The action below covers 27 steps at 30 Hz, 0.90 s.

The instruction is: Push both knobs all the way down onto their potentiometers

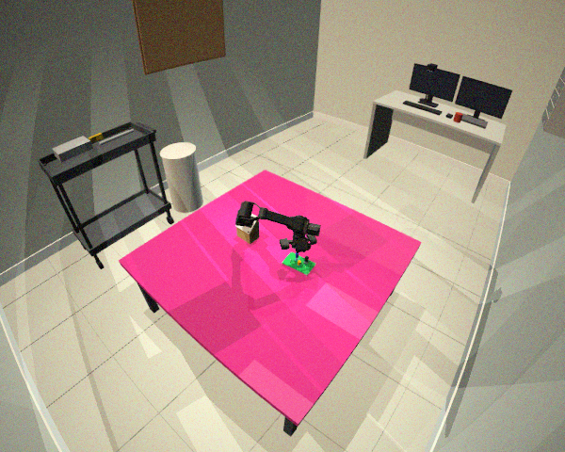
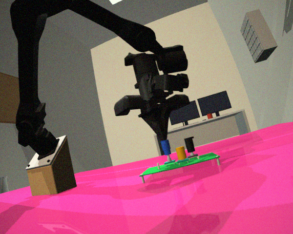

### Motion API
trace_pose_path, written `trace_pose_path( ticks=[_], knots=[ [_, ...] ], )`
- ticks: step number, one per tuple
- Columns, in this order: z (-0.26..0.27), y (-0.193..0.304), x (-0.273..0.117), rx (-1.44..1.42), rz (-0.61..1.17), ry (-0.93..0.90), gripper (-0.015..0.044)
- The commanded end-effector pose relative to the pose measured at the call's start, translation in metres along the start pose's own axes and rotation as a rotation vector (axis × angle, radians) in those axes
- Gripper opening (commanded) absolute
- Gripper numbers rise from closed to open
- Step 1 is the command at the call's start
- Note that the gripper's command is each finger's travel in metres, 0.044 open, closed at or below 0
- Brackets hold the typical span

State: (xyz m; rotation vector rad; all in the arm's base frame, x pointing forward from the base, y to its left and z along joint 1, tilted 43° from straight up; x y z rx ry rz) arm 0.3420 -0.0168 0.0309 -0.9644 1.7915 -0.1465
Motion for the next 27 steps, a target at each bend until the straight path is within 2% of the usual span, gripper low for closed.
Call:
trace_pose_path(
  ticks=[1, 27],
  knots=[
    [0.0000, -0.0002, 0.0010, -0.003, -0.004, 0.000, 0.0000],
    [0.0000, -0.0002, 0.0027, -0.003, -0.004, 0.000, 0.0000]
  ],
)
Point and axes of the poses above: the point midway between the two fingers, 35 mm back from their tips, its own x axis out along the fingers, its own z axis across the jaws, y = z × x, the point moved 7 cm from there along -x, back along the fingers, and after that the axes turned 12 degrees about x, right-handed, at the moved point
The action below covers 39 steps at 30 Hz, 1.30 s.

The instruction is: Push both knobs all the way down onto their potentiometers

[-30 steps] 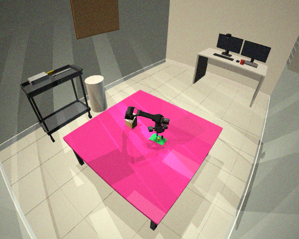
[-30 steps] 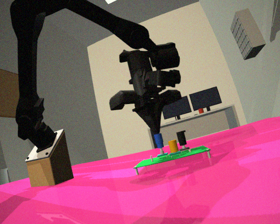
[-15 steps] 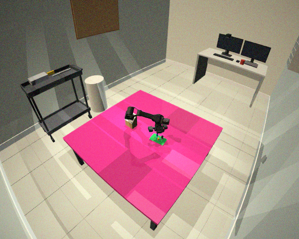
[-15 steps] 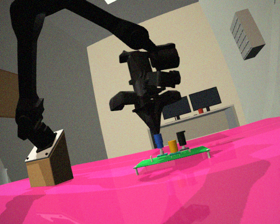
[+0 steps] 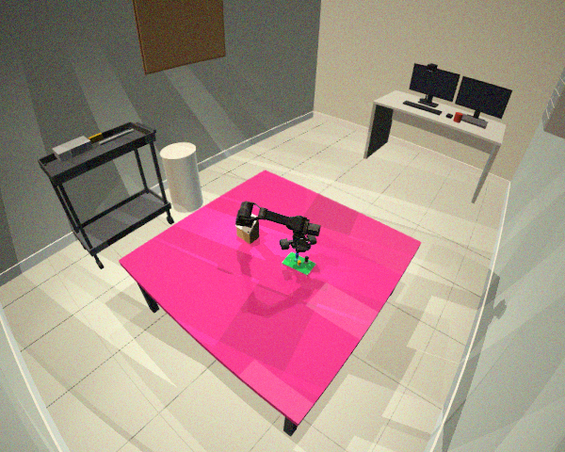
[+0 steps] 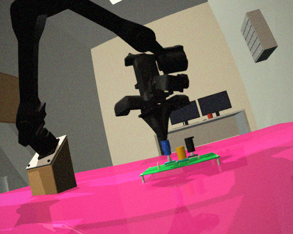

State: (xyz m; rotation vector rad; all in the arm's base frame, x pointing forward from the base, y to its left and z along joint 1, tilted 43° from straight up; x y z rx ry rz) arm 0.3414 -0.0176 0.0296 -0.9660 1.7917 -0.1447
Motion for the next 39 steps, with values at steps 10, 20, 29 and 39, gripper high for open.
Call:
trace_pose_path(
  ticks=[10, 20, 29, 39],
  knots=[
    [0.0001, -0.0007, 0.0036, -0.001, -0.004, 0.001, 0.0000],
    [0.0001, -0.0007, 0.0038, -0.001, -0.004, 0.001, 0.0000],
    [0.0001, -0.0007, 0.0061, -0.001, -0.004, 0.001, 0.0000],
    [0.0001, -0.0007, 0.0084, -0.001, -0.004, 0.001, 0.0000]
  ],
)
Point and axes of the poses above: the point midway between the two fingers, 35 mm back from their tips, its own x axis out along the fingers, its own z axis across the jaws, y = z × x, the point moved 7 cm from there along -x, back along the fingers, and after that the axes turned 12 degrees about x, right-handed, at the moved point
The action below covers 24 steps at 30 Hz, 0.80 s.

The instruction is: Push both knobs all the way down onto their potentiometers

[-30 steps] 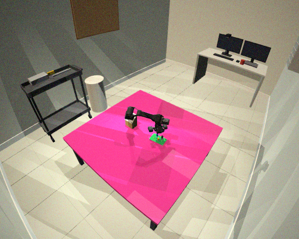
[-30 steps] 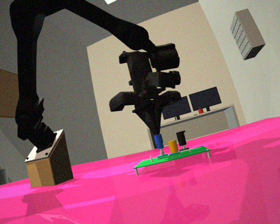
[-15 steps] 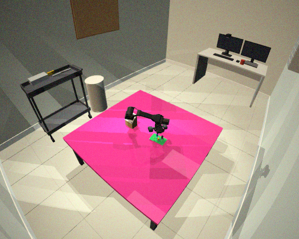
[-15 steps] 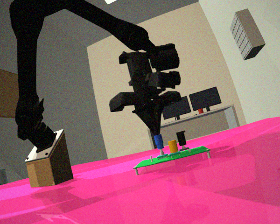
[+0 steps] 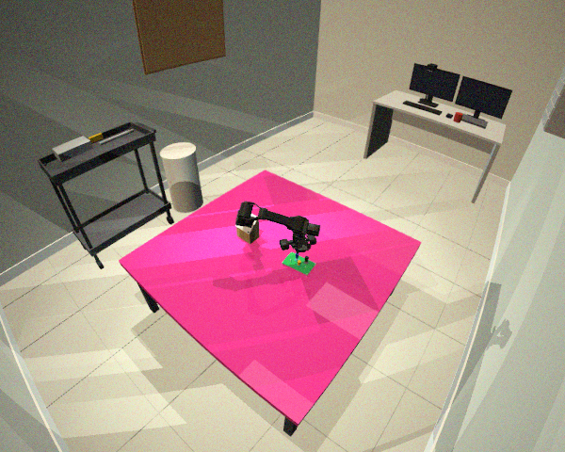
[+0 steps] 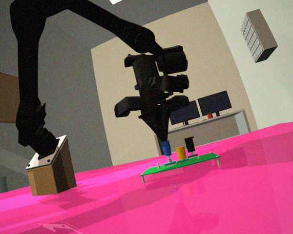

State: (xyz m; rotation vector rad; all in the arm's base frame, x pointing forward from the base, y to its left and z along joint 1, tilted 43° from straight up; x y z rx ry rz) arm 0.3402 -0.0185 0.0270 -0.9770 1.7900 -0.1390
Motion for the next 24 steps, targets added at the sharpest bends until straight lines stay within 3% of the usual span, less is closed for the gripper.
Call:
trace_pose_path(
  ticks=[1, 24],
  knots=[
    [0.0002, -0.0021, 0.0059, 0.008, 0.001, 0.002, 0.0000],
    [0.0002, -0.0021, 0.0084, 0.008, 0.001, 0.003, 0.0000]
  ],
)
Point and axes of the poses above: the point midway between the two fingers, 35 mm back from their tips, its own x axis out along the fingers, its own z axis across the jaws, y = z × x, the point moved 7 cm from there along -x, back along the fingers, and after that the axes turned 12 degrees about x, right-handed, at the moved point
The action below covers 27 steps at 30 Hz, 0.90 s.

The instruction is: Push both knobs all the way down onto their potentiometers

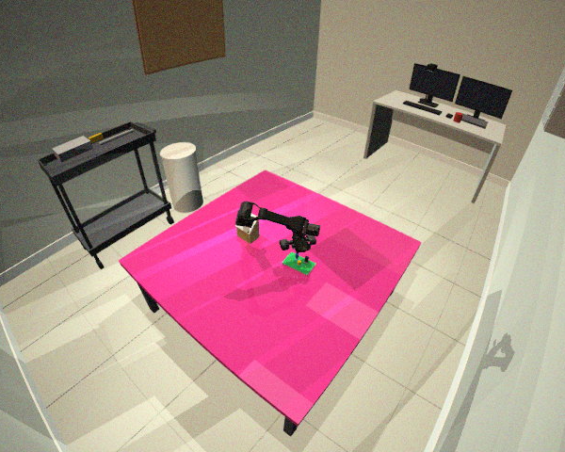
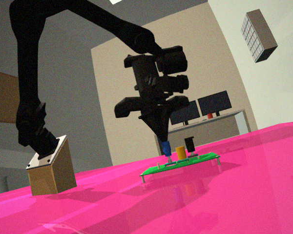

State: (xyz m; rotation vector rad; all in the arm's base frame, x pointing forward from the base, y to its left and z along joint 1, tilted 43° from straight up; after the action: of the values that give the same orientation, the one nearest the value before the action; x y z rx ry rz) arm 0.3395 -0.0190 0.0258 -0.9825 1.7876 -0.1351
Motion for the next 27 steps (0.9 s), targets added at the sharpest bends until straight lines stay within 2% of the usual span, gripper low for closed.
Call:
trace_pose_path(
  ticks=[1, 27],
  knots=[
    [0.0003, -0.0027, 0.0071, 0.013, 0.003, 0.005, 0.0000],
    [0.0003, -0.0027, 0.0121, 0.013, 0.003, 0.005, 0.0000]
  ],
)
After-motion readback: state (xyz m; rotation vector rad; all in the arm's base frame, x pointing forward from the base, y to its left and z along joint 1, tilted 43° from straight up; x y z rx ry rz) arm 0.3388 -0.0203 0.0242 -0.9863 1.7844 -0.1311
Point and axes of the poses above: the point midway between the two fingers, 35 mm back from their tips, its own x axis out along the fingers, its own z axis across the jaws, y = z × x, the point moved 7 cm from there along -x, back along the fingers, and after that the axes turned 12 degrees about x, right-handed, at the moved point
